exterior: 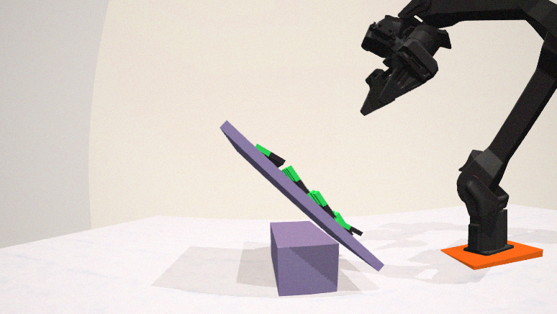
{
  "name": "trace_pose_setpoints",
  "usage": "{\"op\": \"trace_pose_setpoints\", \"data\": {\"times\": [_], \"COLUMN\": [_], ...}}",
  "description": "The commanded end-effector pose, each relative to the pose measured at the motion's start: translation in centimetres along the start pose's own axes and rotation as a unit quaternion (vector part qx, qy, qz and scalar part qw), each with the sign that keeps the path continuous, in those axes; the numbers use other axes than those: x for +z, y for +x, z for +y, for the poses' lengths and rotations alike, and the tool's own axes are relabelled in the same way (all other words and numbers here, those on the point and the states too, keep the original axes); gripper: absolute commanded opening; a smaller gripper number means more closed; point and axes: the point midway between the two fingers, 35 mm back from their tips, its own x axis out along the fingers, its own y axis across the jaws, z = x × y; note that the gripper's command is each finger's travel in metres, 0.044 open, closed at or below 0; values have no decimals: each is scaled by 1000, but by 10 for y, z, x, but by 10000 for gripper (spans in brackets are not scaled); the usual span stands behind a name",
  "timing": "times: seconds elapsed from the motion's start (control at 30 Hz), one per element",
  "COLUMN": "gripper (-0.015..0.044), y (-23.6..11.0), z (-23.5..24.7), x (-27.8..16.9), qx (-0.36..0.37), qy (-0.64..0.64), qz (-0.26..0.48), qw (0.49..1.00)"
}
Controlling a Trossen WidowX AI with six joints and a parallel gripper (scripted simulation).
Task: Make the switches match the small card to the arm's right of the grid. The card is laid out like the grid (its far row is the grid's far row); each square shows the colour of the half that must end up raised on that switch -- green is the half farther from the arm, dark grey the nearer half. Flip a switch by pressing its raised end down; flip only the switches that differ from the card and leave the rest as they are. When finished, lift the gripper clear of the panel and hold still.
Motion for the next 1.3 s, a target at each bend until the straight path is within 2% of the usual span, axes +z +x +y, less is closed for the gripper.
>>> {"op": "trace_pose_setpoints", "data": {"times": [0.0, 0.27, 0.47, 0.53, 0.67, 1.27], "gripper": [374, 164, 6, 0, 0, 0], "y": [2, 90, 92, 95, 127, 143], "z": [-1, -30, -30, -30, -30, -31], "x": [0, 11, 12, 12, 11, 11], "qx": [0, -10, -10, -10, -10, -10], "qy": [0, 4, 4, 4, 4, 4], "qz": [1, -1, -2, -3, -16, -16], "qw": [1000, 1000, 1000, 1000, 1000, 1000]}}
